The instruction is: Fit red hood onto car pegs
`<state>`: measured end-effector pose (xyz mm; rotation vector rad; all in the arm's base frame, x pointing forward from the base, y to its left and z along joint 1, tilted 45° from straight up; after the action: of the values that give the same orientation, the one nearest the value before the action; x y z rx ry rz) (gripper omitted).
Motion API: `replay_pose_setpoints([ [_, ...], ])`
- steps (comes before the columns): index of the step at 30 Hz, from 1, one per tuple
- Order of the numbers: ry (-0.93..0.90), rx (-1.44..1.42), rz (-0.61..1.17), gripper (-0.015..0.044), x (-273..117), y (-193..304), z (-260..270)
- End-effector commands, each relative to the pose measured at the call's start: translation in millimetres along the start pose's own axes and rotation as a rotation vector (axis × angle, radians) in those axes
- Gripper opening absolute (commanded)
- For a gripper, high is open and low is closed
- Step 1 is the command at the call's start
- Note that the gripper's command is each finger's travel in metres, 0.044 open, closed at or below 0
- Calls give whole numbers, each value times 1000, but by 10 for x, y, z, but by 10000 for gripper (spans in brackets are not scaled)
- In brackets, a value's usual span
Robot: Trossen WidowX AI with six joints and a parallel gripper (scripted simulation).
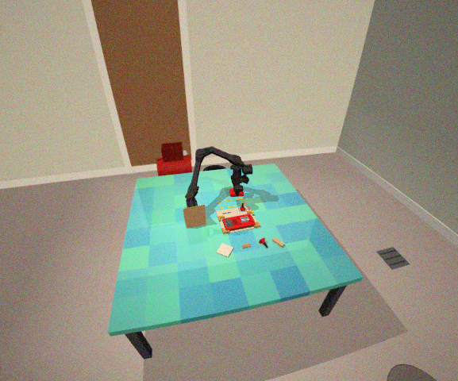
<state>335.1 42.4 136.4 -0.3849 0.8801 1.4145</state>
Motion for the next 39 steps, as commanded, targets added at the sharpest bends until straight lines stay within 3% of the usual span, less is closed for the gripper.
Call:
replay_pose_setpoints([
  [1,6,-22,-14,0,-37,-144,-169],
  [33,1,-141,-10,0,-42,-676,-1918],
  [39,-3,-147,-9,0,-34,-677,-1998],
])
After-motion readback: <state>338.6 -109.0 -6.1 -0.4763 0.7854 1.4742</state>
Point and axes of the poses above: the point midway between the two fingers, 35 mm back from their tips, its own x axis out along the fingers, its own z axis across the jaws, y = z × x, the point moved 7 cm from there along -x, back along the fingers, and after that the axes turned 13 degrees about x, right-handed, at the moved point
